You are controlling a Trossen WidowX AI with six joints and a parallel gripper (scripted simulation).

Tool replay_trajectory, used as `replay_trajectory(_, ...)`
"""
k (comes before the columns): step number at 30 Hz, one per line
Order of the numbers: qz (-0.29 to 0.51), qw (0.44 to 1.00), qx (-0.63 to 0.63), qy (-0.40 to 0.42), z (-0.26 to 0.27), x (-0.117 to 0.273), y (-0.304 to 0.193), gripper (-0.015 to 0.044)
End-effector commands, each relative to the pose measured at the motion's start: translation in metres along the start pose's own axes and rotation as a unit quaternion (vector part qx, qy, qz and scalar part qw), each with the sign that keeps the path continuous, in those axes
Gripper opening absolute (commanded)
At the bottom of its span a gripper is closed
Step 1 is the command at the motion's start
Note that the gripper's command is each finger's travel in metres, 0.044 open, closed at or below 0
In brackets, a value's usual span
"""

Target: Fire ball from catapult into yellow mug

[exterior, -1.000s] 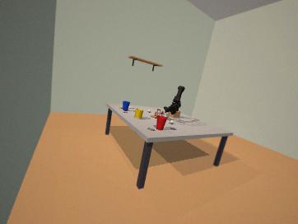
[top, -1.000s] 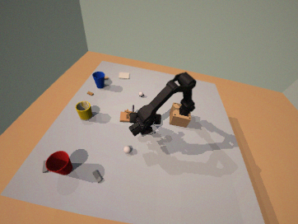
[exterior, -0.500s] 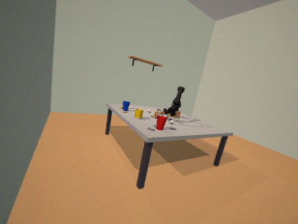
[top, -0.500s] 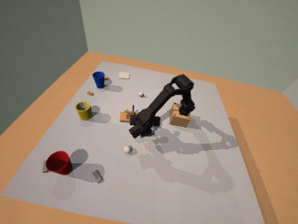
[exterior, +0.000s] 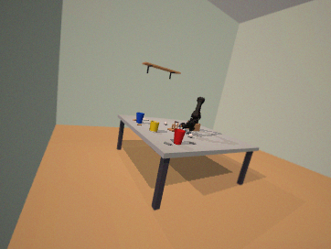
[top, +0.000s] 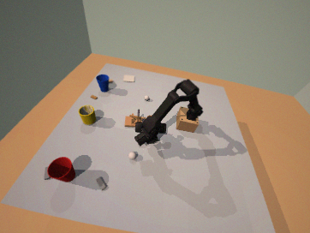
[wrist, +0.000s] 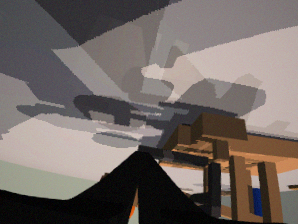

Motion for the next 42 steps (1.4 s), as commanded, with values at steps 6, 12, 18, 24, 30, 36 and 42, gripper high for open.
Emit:
replay_trajectory(6,0.002,1.000,-0.001,0.001,0.004,-0.019,0.014,0.0000)
replay_trajectory(12,-0.001,1.000,-0.001,-0.001,-0.004,0.040,0.000,0.0000)
replay_trajectory(18,-0.004,1.000,-0.001,-0.003,-0.001,0.111,-0.029,0.0000)
replay_trajectory(24,-0.007,1.000,-0.005,-0.009,-0.004,0.101,-0.025,0.0052)
replay_trajectory(30,-0.040,0.997,-0.068,-0.002,-0.021,0.102,-0.030,0.0210)
replay_trajectory(36,-0.084,0.985,-0.153,0.010,-0.046,0.103,-0.036,0.0367)
replay_trajectory(42,-0.130,0.962,-0.240,0.023,-0.072,0.105,-0.044,0.0440)
Point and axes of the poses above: the point midway between the two fingers, 35 mm back from their tips, its own x axis back along the fingers, its own z axis across the jaws, y = z × x, the point moved 8 cm from there along x, back along the fingers, and after that the axes turned 5 degrees about -x, right-handed, at the moved point
